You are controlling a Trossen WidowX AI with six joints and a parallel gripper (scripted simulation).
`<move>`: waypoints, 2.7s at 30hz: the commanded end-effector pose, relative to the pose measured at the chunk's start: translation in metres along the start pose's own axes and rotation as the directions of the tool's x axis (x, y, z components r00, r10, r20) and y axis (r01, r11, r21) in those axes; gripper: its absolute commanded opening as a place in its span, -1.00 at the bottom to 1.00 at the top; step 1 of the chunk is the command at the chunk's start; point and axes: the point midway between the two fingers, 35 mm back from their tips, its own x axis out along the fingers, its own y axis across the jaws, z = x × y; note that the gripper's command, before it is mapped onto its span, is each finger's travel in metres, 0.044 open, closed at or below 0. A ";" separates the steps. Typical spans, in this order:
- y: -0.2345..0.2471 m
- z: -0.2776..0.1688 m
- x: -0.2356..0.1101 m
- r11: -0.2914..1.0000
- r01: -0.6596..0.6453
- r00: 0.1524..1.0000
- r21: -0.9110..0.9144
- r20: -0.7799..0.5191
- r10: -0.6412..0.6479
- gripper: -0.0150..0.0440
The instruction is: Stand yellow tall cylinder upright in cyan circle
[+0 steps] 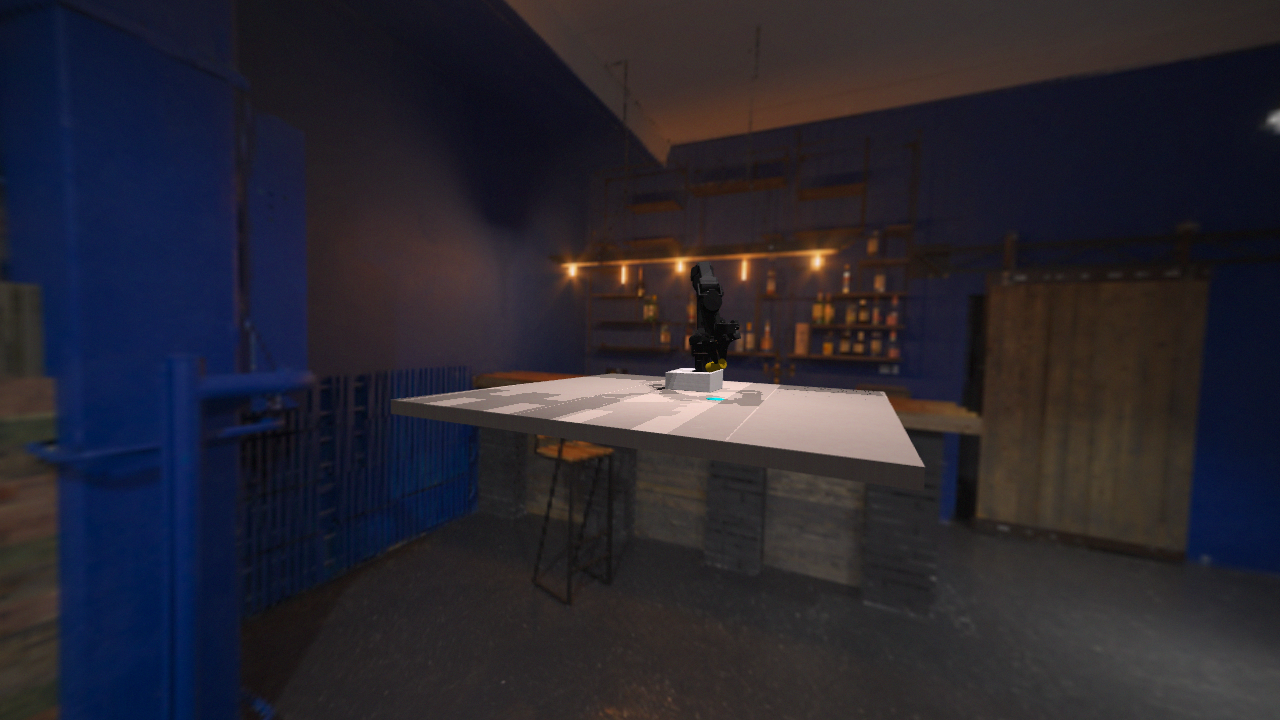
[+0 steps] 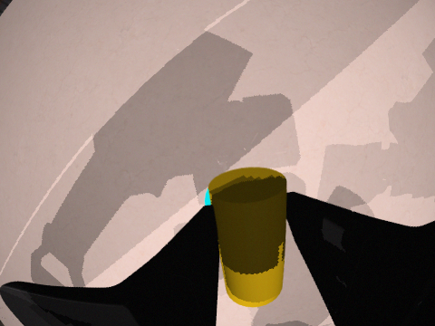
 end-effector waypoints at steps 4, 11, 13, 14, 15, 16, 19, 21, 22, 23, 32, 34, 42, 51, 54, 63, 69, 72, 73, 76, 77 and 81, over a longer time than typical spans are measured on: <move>-0.001 0.000 0.006 1.000 -0.017 0.999 0.018 0.045 0.016 -0.14; -0.004 0.001 0.010 0.999 -0.028 0.995 0.034 0.096 0.025 -0.14; -0.005 0.002 0.011 0.999 -0.031 0.994 0.038 0.110 0.027 -0.14; -0.005 0.002 0.011 0.999 -0.033 0.993 0.040 0.118 0.028 -0.14; -0.005 0.002 0.011 0.999 -0.034 0.992 0.042 0.125 0.029 -0.14; -0.006 0.002 0.012 0.998 -0.036 0.991 0.043 0.132 0.030 -0.14; -0.007 0.003 0.013 0.998 -0.040 0.988 0.049 0.154 0.032 -0.14; -0.008 0.003 0.014 0.998 -0.043 0.985 0.052 0.168 0.034 -0.14; -0.008 0.003 0.014 0.998 -0.045 0.984 0.054 0.175 0.035 -0.14; -0.008 0.003 0.015 0.997 -0.046 0.983 0.055 0.183 0.036 -0.14; -0.012 0.004 0.018 0.996 -0.059 0.968 0.067 0.247 0.041 -0.14; -0.013 0.005 0.018 0.996 -0.062 0.964 0.070 0.261 0.042 -0.14; -0.015 0.005 0.020 0.994 -0.072 0.948 0.077 0.316 0.044 -0.14; -0.018 0.005 0.021 0.993 -0.082 0.925 0.082 0.377 0.045 -0.14; -0.019 0.005 0.021 0.993 -0.085 0.917 0.083 0.397 0.046 -0.14; -0.022 0.005 0.022 0.992 -0.093 0.889 0.084 0.455 0.045 -0.14; -0.023 0.004 0.021 0.992 -0.097 0.869 0.083 0.492 0.044 -0.14; -0.024 0.004 0.021 0.992 -0.099 0.859 0.082 0.510 0.044 -0.14; -0.024 0.004 0.021 0.992 -0.100 0.855 0.081 0.516 0.044 -0.14; -0.025 0.003 0.021 0.992 -0.101 0.845 0.080 0.534 0.043 -0.14; -0.025 0.003 0.020 0.992 -0.102 0.841 0.080 0.539 0.043 -0.14; -0.026 0.002 0.020 0.992 -0.103 0.826 0.077 0.562 0.042 -0.14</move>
